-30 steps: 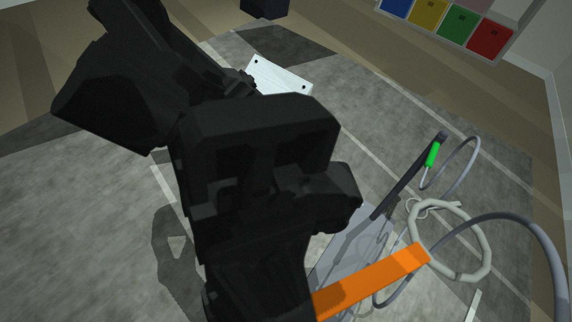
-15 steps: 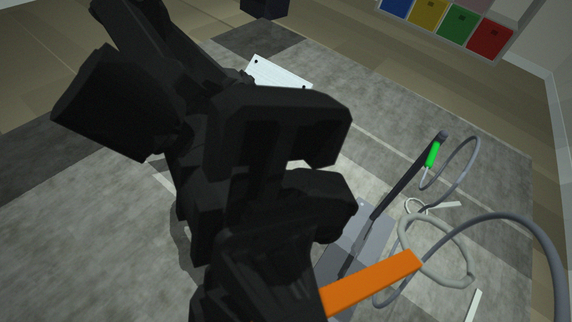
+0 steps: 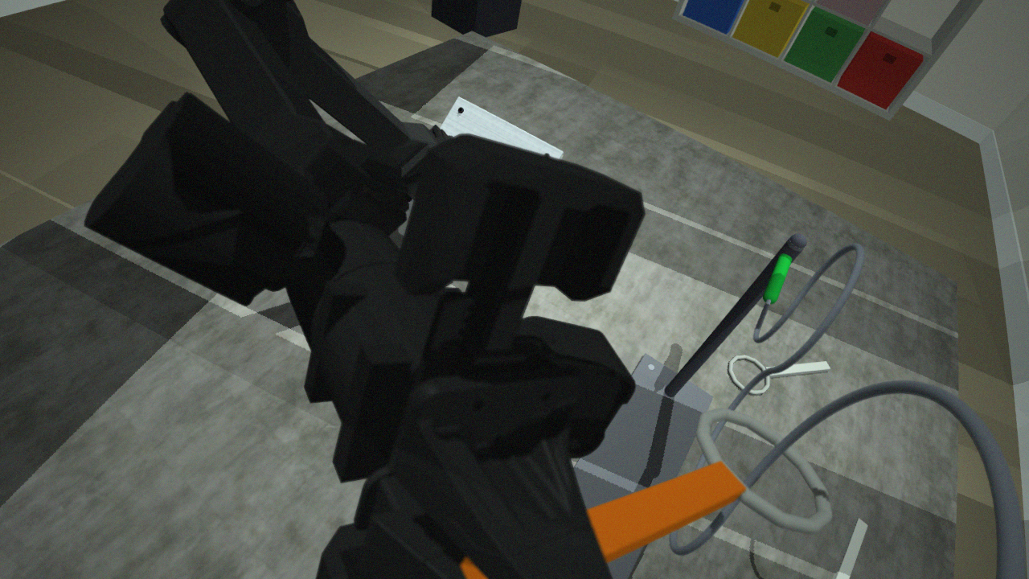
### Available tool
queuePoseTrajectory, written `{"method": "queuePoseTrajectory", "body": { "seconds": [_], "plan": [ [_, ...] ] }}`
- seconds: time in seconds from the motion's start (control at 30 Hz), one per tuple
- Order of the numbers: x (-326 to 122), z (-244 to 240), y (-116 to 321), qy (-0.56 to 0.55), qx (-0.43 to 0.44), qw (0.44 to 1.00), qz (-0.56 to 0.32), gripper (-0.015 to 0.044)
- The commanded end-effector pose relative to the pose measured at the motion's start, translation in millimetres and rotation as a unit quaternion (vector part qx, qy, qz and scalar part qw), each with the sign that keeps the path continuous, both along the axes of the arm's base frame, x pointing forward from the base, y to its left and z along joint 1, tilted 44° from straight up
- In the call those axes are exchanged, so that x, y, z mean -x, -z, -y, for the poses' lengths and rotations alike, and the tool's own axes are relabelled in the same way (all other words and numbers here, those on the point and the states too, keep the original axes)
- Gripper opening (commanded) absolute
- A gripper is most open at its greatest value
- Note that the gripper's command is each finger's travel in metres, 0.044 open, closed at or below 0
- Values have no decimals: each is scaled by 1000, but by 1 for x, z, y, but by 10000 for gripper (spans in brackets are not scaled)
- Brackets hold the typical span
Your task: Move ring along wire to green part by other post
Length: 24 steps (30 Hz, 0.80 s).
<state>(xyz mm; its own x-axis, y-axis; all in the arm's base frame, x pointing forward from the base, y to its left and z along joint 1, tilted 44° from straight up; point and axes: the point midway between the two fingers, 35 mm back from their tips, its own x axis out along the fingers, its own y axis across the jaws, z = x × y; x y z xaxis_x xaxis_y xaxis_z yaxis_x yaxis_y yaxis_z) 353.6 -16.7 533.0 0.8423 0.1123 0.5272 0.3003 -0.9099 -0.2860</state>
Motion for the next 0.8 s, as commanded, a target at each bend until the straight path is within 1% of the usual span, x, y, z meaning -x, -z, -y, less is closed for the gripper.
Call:
{"method": "queuePoseTrajectory", "body": {
  "seconds": [0.0, 0.5, 0.77],
  "plan": [
    [1, -3, -1, -1, 24, 1000, 6, -150],
    [1, -4, -2, 1, 92, 996, 21, -150],
    [0, 3, -2, 2, 96, 995, 22, -150]
  ]
}}
